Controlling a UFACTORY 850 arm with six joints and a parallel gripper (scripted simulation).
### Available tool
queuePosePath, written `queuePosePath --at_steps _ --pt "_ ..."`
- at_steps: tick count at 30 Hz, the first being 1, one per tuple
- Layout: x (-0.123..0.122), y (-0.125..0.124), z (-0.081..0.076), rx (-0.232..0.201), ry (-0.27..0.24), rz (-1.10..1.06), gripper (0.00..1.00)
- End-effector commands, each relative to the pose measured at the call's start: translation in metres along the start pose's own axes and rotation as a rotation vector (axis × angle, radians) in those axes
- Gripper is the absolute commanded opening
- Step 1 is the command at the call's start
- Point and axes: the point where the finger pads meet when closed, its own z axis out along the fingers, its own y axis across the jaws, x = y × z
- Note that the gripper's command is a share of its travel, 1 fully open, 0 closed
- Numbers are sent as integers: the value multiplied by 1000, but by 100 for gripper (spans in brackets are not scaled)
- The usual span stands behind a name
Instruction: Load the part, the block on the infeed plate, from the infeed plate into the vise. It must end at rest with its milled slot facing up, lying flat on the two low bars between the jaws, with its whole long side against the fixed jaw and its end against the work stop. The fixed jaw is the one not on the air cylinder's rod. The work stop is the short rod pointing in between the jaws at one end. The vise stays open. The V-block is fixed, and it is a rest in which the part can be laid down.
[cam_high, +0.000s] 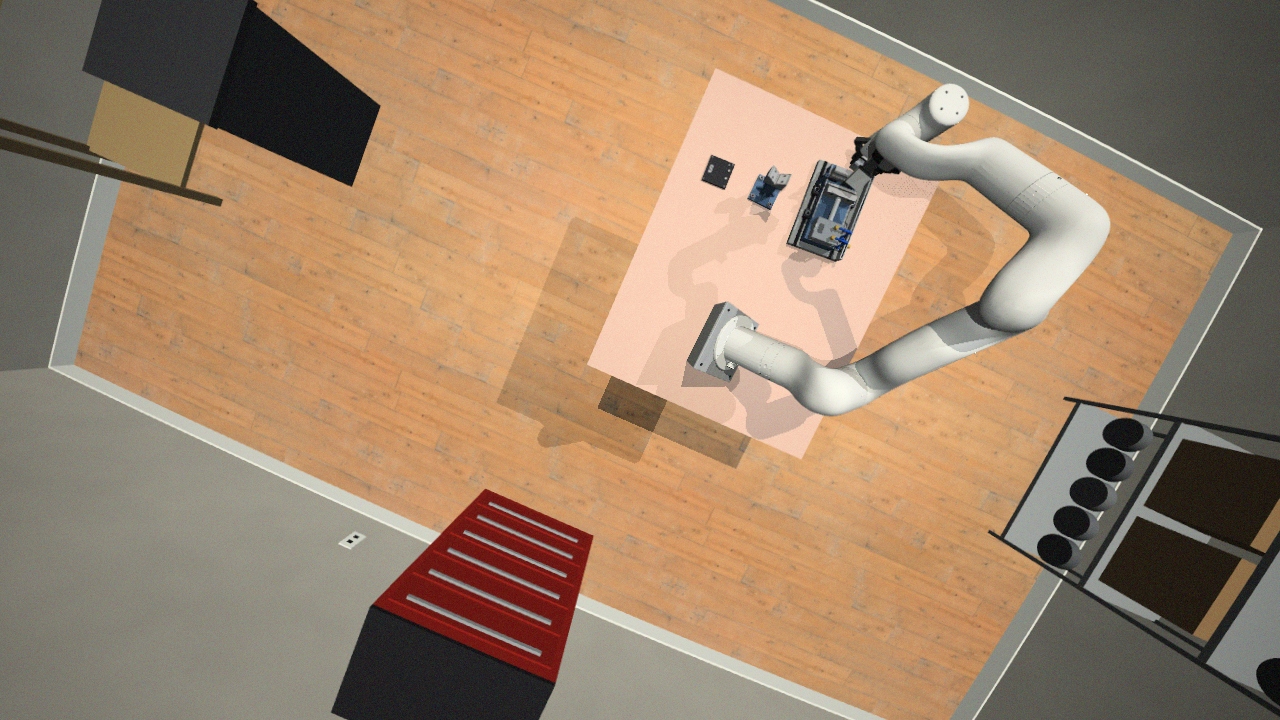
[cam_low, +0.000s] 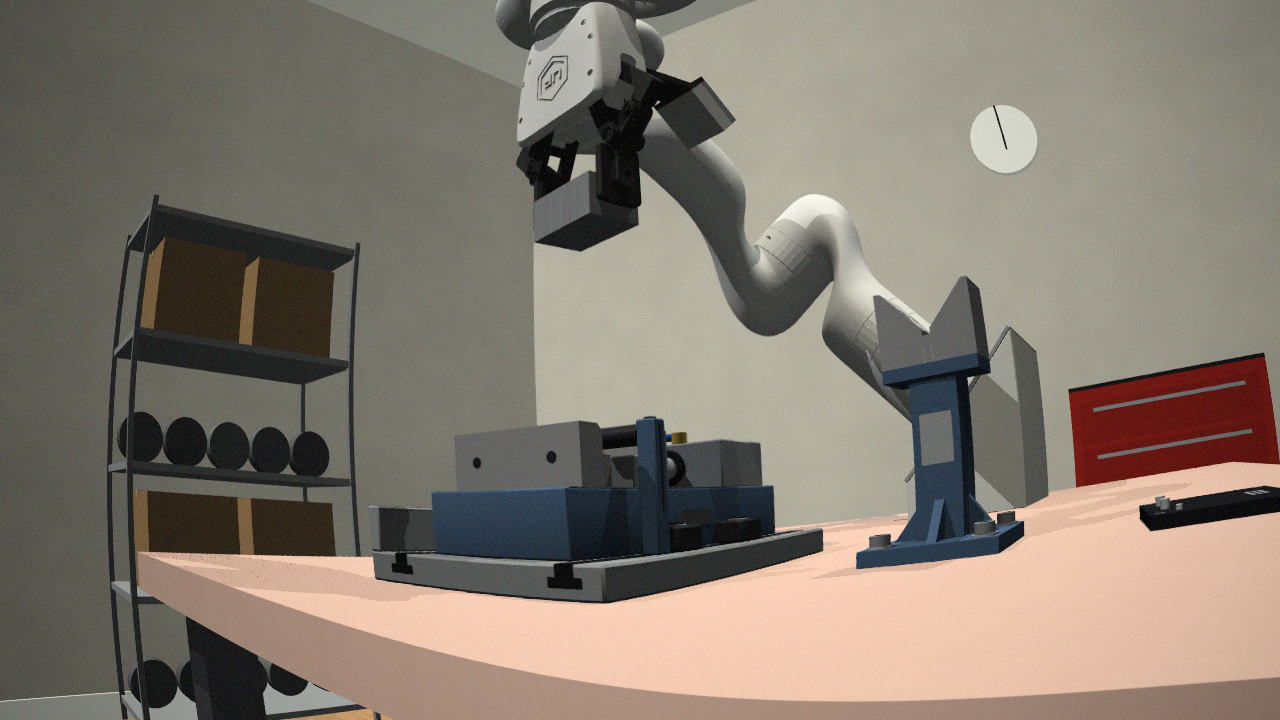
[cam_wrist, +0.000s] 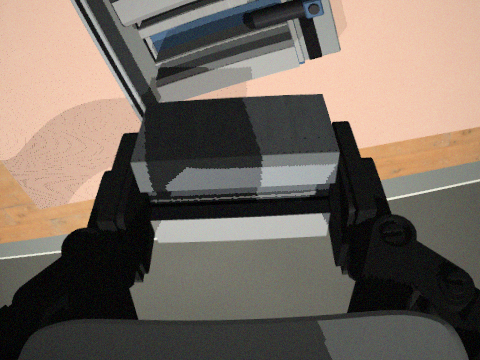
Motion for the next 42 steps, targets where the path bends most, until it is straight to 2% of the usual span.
queuePosePath --at_steps 1,22,42 --pt "-4 -7 -1 -1 0 -48 0" --pt "-14 -31 1 3 0 -211 0" --pt "-17 -37 1 4 0 -253 0"
